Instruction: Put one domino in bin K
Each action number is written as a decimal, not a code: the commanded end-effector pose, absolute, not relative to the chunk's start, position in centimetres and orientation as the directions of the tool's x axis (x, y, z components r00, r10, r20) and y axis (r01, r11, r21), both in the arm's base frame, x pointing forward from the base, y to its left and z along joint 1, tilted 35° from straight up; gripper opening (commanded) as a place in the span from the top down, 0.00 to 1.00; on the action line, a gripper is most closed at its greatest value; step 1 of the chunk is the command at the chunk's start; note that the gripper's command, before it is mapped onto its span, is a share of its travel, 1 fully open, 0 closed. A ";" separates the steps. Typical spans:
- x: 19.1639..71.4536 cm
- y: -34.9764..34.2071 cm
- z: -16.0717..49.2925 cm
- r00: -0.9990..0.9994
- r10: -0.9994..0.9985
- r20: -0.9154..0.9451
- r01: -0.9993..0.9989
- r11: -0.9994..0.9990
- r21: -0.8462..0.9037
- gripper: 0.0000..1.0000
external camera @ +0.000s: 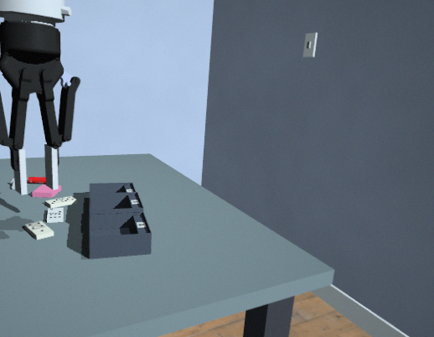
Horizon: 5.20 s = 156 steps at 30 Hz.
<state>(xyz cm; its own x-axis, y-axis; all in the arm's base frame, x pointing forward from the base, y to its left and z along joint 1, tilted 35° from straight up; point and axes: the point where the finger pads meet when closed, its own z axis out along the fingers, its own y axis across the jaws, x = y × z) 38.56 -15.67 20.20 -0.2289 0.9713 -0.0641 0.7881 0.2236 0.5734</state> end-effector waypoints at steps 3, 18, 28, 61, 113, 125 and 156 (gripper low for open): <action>38.6 -15.7 20.2 -0.221 0.973 -0.061 0.789 0.215 0.576 0.75; 41.4 -15.7 16.8 -0.221 0.973 -0.061 0.789 0.215 0.576 0.75; 42.5 -15.9 15.9 -0.221 0.973 -0.061 0.789 0.215 0.576 0.75; 42.5 -15.2 14.8 -0.221 0.973 -0.061 0.789 0.215 0.576 0.75; 40.0 -15.5 18.3 -0.221 0.973 -0.061 0.789 0.215 0.576 0.87; 39.1 -15.7 19.7 -0.221 0.973 -0.061 0.789 0.215 0.576 0.87; 39.1 -15.7 19.7 -0.221 0.973 -0.061 0.789 0.215 0.576 0.87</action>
